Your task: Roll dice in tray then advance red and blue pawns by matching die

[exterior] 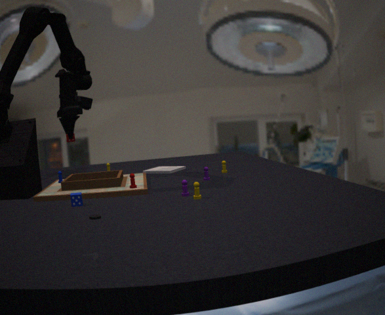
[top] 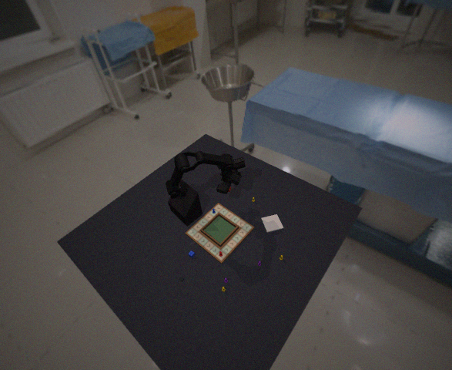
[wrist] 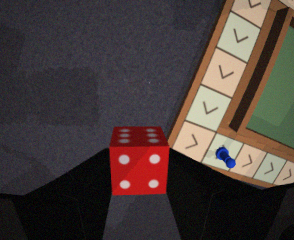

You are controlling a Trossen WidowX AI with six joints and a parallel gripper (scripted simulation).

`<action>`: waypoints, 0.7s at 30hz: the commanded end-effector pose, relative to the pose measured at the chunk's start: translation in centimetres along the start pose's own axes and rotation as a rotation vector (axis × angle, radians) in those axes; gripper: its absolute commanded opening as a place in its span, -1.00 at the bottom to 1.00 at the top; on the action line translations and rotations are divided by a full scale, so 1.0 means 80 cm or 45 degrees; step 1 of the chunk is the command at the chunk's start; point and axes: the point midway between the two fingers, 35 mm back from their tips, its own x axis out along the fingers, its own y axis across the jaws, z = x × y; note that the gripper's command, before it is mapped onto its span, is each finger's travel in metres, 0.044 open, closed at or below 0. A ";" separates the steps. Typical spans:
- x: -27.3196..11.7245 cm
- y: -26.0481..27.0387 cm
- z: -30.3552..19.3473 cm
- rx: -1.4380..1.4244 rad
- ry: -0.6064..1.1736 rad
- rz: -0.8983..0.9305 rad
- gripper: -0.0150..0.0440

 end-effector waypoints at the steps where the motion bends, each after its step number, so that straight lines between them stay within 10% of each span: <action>1: -0.001 -0.018 0.009 -0.123 -0.012 0.008 -0.49; 21: 0.009 -0.112 0.040 -0.705 -0.037 0.011 -0.49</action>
